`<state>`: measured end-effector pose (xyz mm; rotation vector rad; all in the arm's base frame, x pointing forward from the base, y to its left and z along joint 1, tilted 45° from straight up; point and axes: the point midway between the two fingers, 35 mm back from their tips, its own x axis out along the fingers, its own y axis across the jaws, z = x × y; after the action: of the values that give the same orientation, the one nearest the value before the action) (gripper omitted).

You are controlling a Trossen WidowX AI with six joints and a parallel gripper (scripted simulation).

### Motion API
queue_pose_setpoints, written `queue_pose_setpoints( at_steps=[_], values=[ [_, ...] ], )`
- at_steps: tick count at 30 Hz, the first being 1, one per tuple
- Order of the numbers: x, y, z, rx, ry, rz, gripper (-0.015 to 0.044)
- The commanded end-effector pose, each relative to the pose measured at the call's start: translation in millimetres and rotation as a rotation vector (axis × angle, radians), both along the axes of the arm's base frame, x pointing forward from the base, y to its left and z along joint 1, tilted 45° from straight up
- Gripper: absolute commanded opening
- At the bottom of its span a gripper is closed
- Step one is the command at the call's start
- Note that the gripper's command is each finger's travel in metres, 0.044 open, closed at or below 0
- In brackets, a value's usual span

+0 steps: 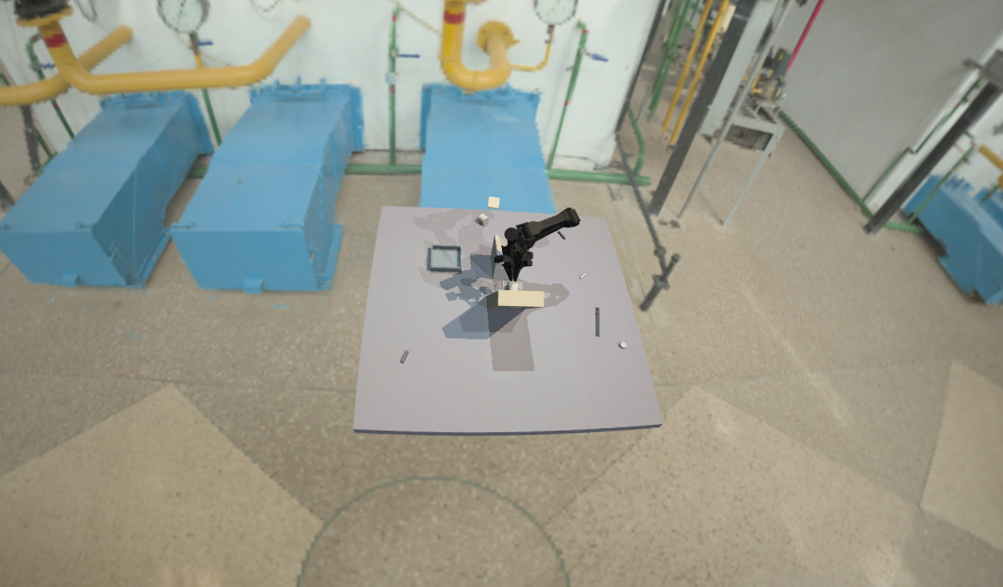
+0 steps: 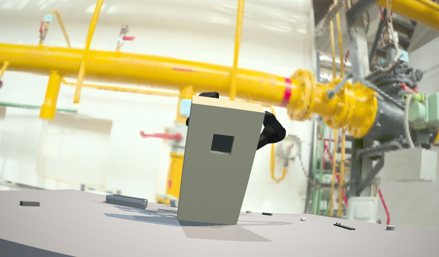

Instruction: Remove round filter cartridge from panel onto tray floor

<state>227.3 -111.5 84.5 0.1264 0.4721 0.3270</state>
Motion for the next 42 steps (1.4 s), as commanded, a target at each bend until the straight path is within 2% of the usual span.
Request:
queue_pose_setpoints(
  at_steps=[1,5,12,19,31,33,36,40,42],
  values=[
    [-0.3,0.4,-0.4,-0.002,-0.003,0.000,0.0107],
    [0.3,-0.1,2.1,-0.012,-0.015,0.003,0.0107],
    [29.3,-44.4,45.0,-0.015,-0.017,0.004,0.0107],
    [30.0,-45.5,46.1,-0.015,-0.017,0.004,0.0107],
    [25.0,-101.0,103.3,-0.030,-0.019,0.004,0.0422],
    [24.4,-94.2,94.6,0.020,0.026,-0.001,0.0370],
    [17.6,-62.1,58.8,0.226,0.233,-0.025,0.0305],
    [-2.0,-14.6,17.4,0.467,0.542,-0.062,0.0305],
    [-6.5,-6.4,11.4,0.503,0.597,-0.070,0.0305]
  ],
)
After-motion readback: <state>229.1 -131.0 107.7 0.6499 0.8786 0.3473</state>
